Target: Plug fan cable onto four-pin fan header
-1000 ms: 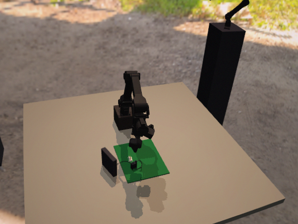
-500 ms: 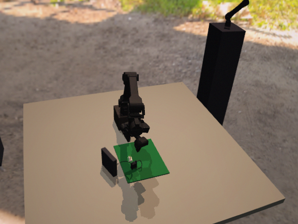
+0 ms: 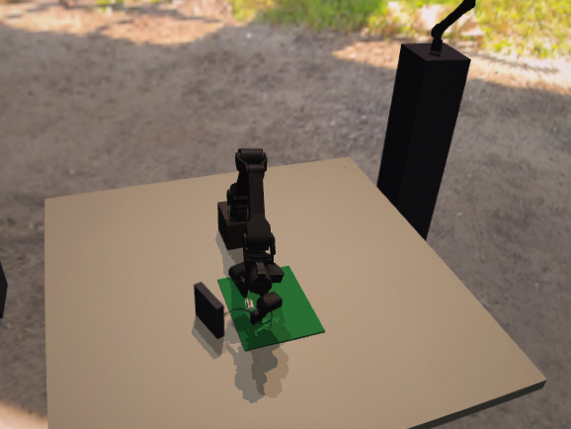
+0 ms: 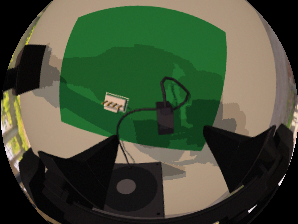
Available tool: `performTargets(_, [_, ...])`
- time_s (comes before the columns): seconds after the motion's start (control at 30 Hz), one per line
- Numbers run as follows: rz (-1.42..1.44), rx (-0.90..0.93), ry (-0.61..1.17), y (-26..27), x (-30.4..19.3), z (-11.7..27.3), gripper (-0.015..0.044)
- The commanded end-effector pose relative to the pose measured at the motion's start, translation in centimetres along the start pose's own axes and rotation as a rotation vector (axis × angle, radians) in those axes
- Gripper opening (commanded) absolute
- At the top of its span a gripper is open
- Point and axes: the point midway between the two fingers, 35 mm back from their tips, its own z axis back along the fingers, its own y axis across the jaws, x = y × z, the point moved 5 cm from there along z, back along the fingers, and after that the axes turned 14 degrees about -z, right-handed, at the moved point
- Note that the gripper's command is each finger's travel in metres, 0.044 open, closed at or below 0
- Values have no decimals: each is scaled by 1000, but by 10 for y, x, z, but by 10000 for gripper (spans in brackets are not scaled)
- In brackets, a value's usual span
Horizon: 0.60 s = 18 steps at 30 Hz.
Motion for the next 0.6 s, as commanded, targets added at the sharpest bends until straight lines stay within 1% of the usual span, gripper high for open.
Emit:
performTargets(0.0, [0, -21, 0, -2, 0, -1, 440])
performTargets(0.57, [0, -21, 0, -3, 0, -25, 440])
